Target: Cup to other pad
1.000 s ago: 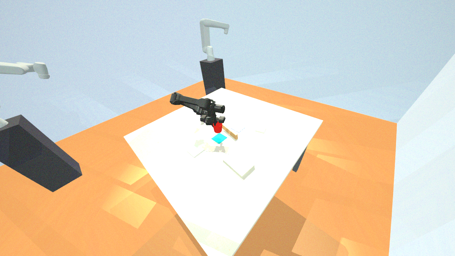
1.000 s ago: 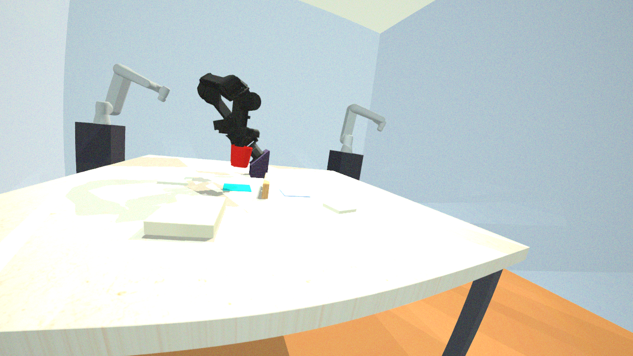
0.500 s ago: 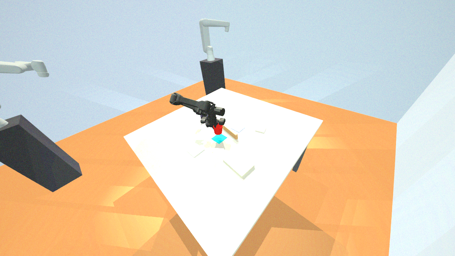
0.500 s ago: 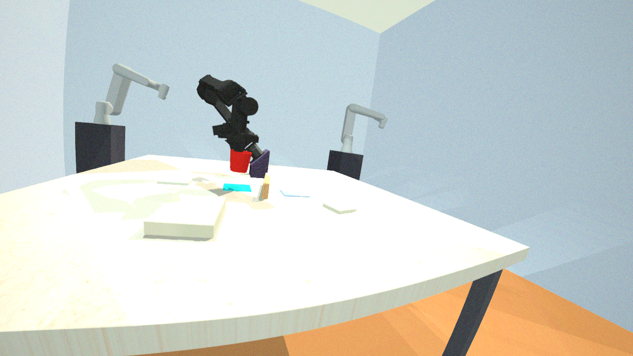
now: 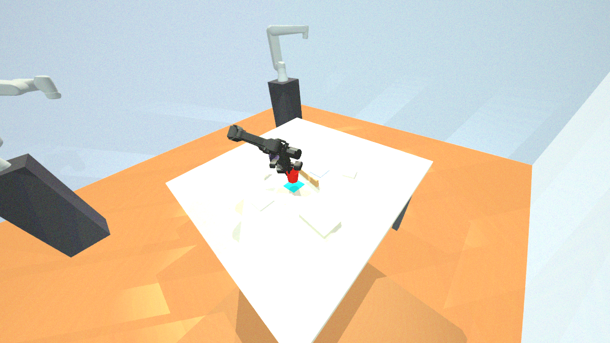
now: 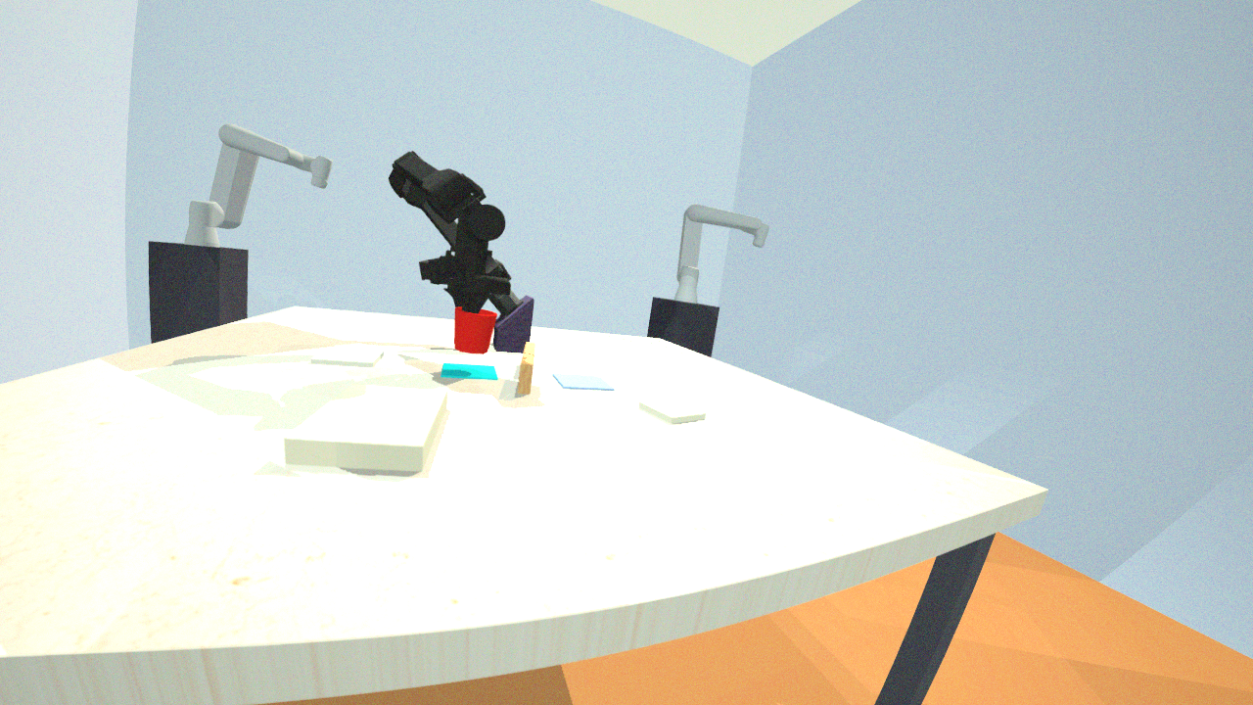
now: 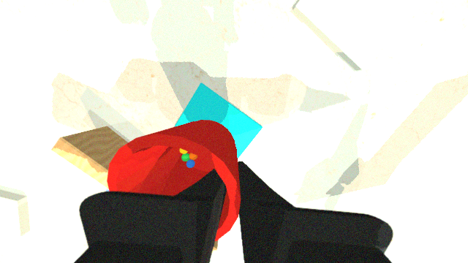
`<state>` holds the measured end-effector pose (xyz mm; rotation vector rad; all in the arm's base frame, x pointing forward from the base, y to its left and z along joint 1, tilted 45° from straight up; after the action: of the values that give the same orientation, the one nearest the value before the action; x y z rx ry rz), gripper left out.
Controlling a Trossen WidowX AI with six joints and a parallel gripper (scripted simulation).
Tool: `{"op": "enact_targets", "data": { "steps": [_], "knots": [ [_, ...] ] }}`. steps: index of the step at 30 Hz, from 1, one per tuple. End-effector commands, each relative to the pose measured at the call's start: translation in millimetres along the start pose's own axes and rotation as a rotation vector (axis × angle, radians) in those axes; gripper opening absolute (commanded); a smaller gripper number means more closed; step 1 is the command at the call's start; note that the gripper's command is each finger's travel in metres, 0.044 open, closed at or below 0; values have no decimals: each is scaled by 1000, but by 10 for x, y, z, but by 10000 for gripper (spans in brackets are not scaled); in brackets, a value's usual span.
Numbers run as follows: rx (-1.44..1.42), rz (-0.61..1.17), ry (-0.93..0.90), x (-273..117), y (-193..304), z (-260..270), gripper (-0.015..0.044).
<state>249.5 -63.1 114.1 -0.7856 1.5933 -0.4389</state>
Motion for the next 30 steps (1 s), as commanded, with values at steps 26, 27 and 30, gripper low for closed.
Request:
{"op": "enact_targets", "data": {
  "steps": [26, 27, 30],
  "knots": [
    [1, -3, 1, 310, -14, -21, 0],
    [1, -3, 1, 310, -14, -21, 0],
    [1, -3, 1, 310, -14, -21, 0]
  ]
}}
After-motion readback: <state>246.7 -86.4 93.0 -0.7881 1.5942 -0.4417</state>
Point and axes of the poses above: the point midway between the two fingers, 35 mm back from their tips, its own x axis out along the fingers, its own z axis across the jaws, y = z × x, the point moved 3 cm from there along -x, back along the fingers, and after that the axes turned 13 degrees about x, right-handed, at the moved point
